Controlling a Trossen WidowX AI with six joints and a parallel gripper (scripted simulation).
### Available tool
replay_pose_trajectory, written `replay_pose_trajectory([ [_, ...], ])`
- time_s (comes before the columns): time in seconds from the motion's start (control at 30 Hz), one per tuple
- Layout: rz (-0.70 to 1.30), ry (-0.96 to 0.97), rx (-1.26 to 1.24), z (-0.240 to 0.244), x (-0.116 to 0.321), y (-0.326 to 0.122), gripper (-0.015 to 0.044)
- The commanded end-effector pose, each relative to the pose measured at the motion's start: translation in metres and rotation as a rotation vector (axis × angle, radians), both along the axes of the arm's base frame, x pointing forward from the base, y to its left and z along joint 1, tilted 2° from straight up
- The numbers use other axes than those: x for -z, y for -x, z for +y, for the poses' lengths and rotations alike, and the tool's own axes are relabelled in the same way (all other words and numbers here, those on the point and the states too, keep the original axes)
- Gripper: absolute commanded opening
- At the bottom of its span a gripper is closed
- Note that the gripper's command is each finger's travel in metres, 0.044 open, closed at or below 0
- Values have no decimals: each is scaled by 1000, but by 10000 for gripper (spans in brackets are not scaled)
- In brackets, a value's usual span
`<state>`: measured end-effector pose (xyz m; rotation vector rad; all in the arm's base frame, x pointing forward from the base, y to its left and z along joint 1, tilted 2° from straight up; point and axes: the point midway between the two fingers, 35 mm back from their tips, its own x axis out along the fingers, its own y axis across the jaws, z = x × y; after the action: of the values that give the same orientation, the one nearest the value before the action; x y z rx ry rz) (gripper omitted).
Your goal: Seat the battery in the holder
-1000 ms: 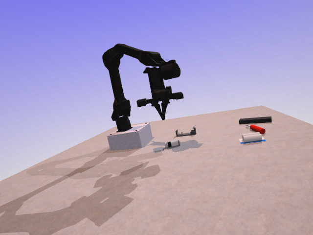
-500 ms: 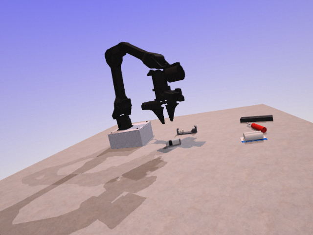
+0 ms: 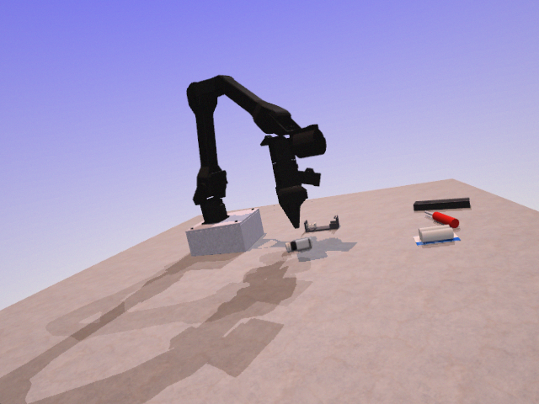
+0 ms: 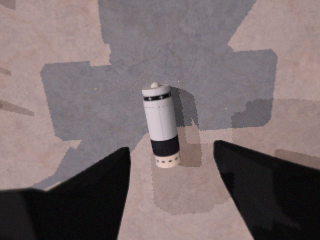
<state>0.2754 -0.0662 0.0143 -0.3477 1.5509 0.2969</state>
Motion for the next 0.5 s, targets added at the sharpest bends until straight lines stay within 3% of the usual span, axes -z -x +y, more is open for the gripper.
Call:
replay_pose_trajectory([
  [0.0,11,-2,-102,2,7,2,234],
  [0.47,11,-2,-102,1,22,1,234],
])
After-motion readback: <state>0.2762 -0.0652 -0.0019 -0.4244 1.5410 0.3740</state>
